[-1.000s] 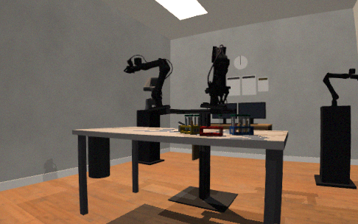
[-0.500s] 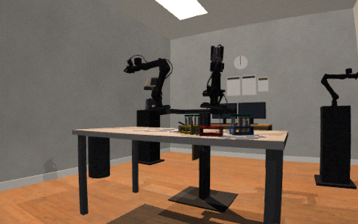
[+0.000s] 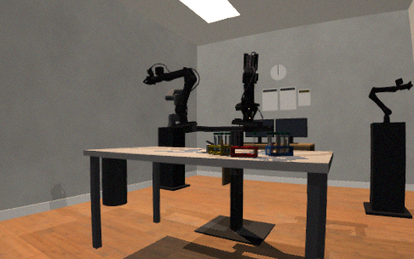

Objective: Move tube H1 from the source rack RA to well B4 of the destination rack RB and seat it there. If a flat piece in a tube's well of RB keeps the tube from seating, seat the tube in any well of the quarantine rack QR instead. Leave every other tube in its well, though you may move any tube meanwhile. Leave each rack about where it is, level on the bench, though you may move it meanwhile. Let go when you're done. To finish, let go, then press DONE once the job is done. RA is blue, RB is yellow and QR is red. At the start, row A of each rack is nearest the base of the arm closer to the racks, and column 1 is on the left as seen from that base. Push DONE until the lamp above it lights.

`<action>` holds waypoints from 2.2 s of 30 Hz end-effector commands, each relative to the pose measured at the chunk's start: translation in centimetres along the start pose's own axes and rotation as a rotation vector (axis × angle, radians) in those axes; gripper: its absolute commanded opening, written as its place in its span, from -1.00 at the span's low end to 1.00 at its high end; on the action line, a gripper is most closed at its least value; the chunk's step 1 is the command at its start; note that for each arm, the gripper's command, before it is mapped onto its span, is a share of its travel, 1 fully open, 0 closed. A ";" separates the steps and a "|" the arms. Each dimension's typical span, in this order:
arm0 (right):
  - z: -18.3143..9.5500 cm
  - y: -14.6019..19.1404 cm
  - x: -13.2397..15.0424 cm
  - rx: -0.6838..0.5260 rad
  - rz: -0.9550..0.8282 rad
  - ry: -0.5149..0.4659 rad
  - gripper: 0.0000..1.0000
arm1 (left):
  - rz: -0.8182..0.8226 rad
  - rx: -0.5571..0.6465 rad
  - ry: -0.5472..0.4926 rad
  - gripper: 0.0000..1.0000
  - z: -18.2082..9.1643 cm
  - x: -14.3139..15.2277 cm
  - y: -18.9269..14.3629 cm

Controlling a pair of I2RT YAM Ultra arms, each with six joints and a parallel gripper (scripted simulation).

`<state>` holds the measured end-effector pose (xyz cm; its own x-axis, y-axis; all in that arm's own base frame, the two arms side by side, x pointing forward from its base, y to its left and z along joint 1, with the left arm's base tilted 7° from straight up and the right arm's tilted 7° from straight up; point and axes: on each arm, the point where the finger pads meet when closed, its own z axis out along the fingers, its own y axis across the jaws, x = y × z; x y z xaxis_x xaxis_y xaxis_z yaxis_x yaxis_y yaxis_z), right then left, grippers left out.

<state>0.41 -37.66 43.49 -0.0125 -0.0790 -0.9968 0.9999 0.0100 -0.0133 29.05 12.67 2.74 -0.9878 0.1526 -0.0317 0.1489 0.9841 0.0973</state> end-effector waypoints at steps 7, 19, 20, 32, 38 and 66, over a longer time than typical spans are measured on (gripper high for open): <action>-1.1 -0.7 -2.1 0.023 0.011 -0.028 -1.00 | -0.014 -0.053 -0.077 -0.40 -1.8 0.9 5.2; -1.1 -0.7 -2.1 0.023 0.011 -0.028 -1.00 | -0.011 -0.016 -0.030 -0.40 -0.9 5.2 9.7; -1.1 -0.7 -2.1 0.023 0.011 -0.028 -1.00 | -0.011 -0.016 -0.030 -0.40 -0.9 5.5 10.2; -1.1 -0.7 -2.1 0.023 0.011 -0.028 -1.00 | -0.011 -0.018 -0.031 -0.40 -1.0 8.6 14.2; -1.1 -0.7 -2.1 0.023 0.011 -0.028 -1.00 | -0.011 -0.019 -0.031 -0.40 -1.1 10.5 16.7; -1.1 -0.7 -2.1 0.023 0.011 -0.028 -1.00 | -0.005 -0.036 -0.041 -0.40 -0.8 11.5 17.8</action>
<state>0.41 -37.66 43.49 -0.0125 -0.0790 -0.9968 0.9999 0.0100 -0.0133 19.41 32.02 4.11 -0.9889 0.1440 -0.0366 0.1397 0.9849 0.1026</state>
